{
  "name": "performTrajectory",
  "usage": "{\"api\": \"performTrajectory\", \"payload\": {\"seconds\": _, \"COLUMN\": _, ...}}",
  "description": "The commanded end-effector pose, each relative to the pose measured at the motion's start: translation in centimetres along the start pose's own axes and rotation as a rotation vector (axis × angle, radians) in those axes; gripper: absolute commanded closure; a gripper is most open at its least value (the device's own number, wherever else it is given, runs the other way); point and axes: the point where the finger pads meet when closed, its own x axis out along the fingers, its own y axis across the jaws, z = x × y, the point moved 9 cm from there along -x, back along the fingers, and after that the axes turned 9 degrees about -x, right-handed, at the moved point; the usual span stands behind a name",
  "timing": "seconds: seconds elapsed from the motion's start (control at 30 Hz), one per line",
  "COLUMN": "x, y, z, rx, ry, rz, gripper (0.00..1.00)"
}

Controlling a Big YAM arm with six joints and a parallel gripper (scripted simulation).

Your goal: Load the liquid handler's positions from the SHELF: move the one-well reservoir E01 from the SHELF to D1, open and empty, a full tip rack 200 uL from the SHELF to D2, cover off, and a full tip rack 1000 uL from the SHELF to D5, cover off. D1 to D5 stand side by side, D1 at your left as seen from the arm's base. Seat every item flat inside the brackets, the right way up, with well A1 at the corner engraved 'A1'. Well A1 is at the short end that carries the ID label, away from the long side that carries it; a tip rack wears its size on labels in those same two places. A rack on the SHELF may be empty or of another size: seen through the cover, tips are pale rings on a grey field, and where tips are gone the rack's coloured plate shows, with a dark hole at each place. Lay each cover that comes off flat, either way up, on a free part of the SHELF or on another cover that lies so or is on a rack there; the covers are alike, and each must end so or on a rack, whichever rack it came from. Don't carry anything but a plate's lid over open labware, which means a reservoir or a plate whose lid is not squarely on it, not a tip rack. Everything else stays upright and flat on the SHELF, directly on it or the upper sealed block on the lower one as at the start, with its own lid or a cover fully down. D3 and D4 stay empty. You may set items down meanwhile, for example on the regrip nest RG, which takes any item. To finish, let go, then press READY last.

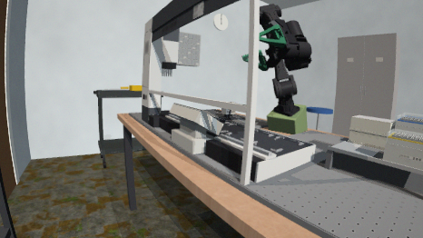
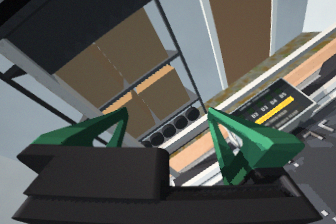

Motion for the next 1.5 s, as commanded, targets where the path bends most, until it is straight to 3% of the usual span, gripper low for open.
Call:
{"api": "performTrajectory", "payload": {"seconds": 0.0, "x": -0.5, "y": -0.9, "z": 2.4, "rx": 0.069, "ry": 0.033, "rz": 0.004, "gripper": 0.0}}
{"api": "performTrajectory", "payload": {"seconds": 0.23, "x": -2.1, "y": -4.0, "z": 3.3, "rx": 0.008, "ry": 0.159, "rz": 0.017, "gripper": 0.0}}
{"api": "performTrajectory", "payload": {"seconds": 0.33, "x": -2.0, "y": -3.8, "z": 4.2, "rx": 0.02, "ry": 0.168, "rz": 0.019, "gripper": 0.0}}
{"api": "performTrajectory", "payload": {"seconds": 0.53, "x": -3.5, "y": -7.1, "z": 4.1, "rx": -0.055, "ry": 0.284, "rz": 0.022, "gripper": 0.0}}
{"api": "performTrajectory", "payload": {"seconds": 0.6, "x": -3.2, "y": -6.9, "z": 6.1, "rx": -0.035, "ry": 0.298, "rz": 0.023, "gripper": 0.0}}
{"api": "performTrajectory", "payload": {"seconds": 0.8, "x": -4.8, "y": -10.4, "z": 5.5, "rx": -0.119, "ry": 0.419, "rz": 0.024, "gripper": 0.0}}
{"api": "performTrajectory", "payload": {"seconds": 0.87, "x": -4.8, "y": -10.4, "z": 5.5, "rx": -0.119, "ry": 0.419, "rz": 0.024, "gripper": 0.0}}
{"api": "performTrajectory", "payload": {"seconds": 0.93, "x": -4.8, "y": -10.5, "z": 7.0, "rx": -0.109, "ry": 0.442, "rz": 0.033, "gripper": 0.0}}
{"api": "performTrajectory", "payload": {"seconds": 1.13, "x": -5.5, "y": -12.5, "z": 8.7, "rx": -0.142, "ry": 0.537, "rz": 0.045, "gripper": 0.0}}
{"api": "performTrajectory", "payload": {"seconds": 1.27, "x": -6.5, "y": -14.5, "z": 8.3, "rx": -0.194, "ry": 0.616, "rz": 0.047, "gripper": 0.0}}
{"api": "performTrajectory", "payload": {"seconds": 1.47, "x": -7.1, "y": -16.1, "z": 8.9, "rx": -0.228, "ry": 0.685, "rz": 0.055, "gripper": 0.0}}
